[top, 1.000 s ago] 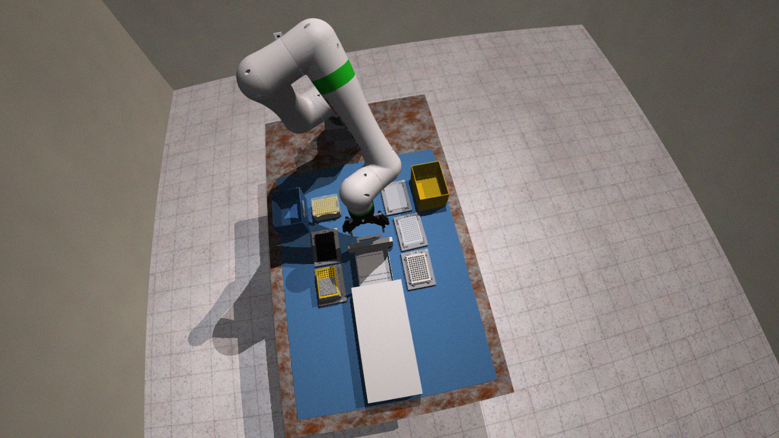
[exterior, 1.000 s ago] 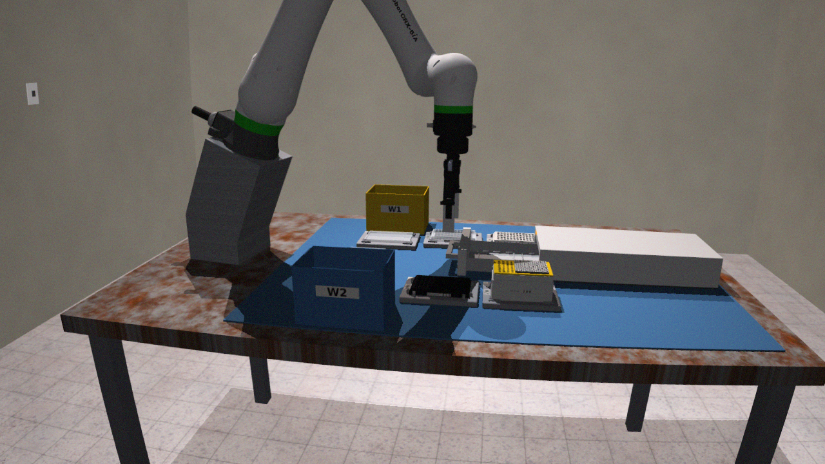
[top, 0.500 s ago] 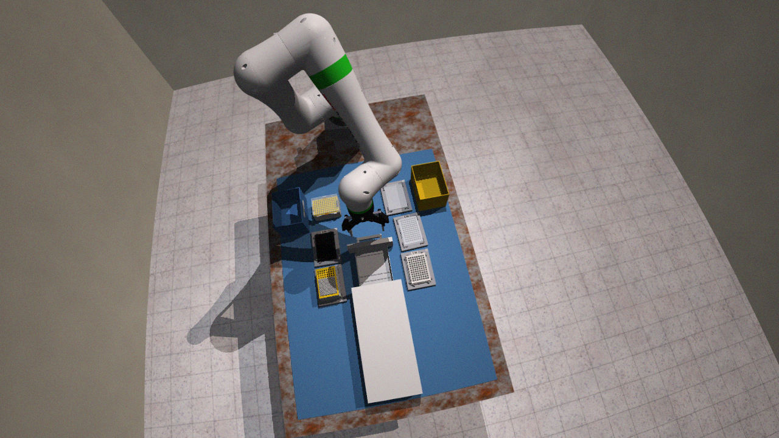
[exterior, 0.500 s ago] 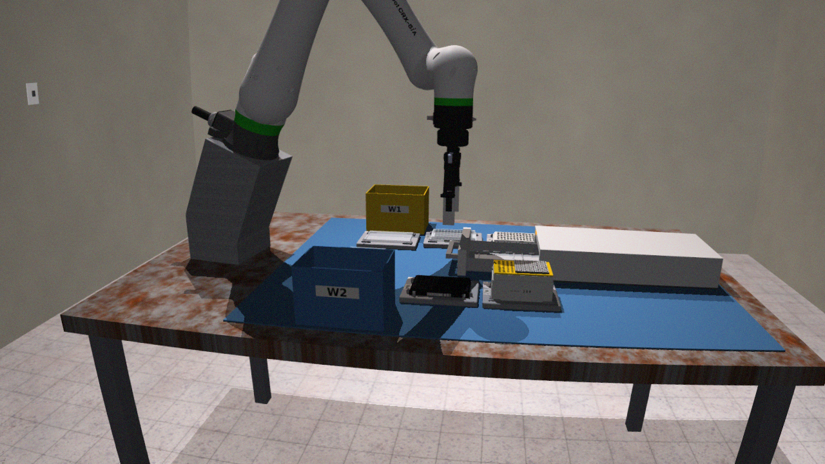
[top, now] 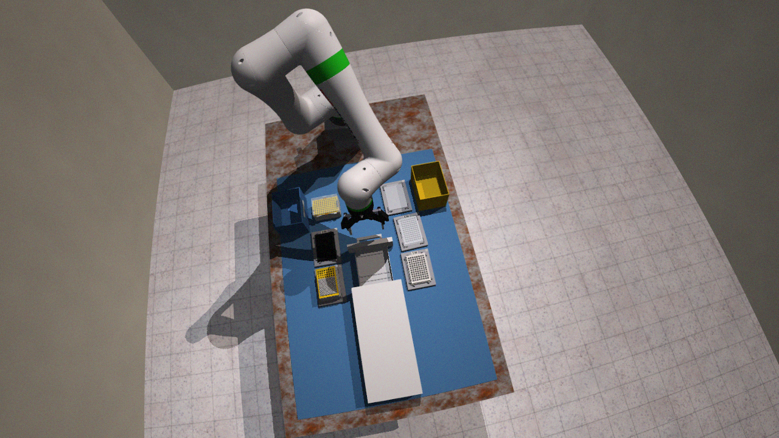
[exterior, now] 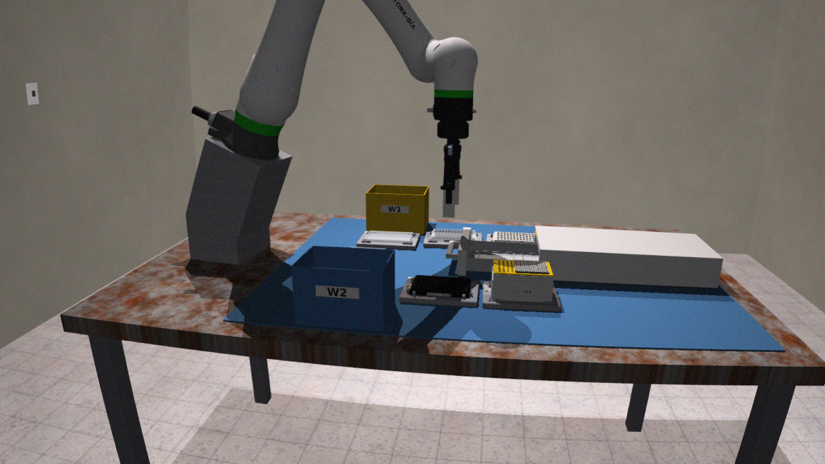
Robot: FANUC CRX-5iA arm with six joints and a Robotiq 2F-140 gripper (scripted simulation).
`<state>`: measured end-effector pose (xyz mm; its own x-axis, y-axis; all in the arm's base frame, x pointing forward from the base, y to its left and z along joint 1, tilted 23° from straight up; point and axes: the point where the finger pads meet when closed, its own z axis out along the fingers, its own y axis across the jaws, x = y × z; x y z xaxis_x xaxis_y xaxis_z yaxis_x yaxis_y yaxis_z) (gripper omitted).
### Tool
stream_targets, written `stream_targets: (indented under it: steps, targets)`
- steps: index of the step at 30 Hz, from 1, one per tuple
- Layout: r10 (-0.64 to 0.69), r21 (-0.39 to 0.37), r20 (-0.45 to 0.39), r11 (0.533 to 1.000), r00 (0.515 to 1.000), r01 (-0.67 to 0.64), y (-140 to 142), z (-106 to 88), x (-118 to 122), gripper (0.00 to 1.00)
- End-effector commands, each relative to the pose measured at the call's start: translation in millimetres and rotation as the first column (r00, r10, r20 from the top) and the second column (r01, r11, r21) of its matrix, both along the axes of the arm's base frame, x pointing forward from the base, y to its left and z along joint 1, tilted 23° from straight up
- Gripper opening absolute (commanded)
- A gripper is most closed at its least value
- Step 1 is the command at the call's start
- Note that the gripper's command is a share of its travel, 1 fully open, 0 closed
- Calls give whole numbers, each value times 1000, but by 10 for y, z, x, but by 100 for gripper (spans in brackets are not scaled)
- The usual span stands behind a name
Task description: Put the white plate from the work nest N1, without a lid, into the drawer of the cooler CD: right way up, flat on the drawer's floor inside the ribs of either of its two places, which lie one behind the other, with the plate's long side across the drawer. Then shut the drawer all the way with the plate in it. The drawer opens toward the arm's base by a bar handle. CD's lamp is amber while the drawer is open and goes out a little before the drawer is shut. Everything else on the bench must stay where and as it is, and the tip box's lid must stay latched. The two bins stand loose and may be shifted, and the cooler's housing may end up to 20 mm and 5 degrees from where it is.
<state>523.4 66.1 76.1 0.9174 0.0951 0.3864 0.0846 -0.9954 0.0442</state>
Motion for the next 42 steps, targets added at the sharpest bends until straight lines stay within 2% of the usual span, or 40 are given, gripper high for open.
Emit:
stream_targets:
  steps: [1,7,8,42]
  targets:
    - [0,0,0,1000,1000,0,1,17,-5,87]
    - [0,0,0,1000,1000,0,1,23,-7,87]
    - [7,-3,0,1000,1000,-7,33,33,14,66]
    - [7,-3,0,1000,1000,-7,989,346,669,66]
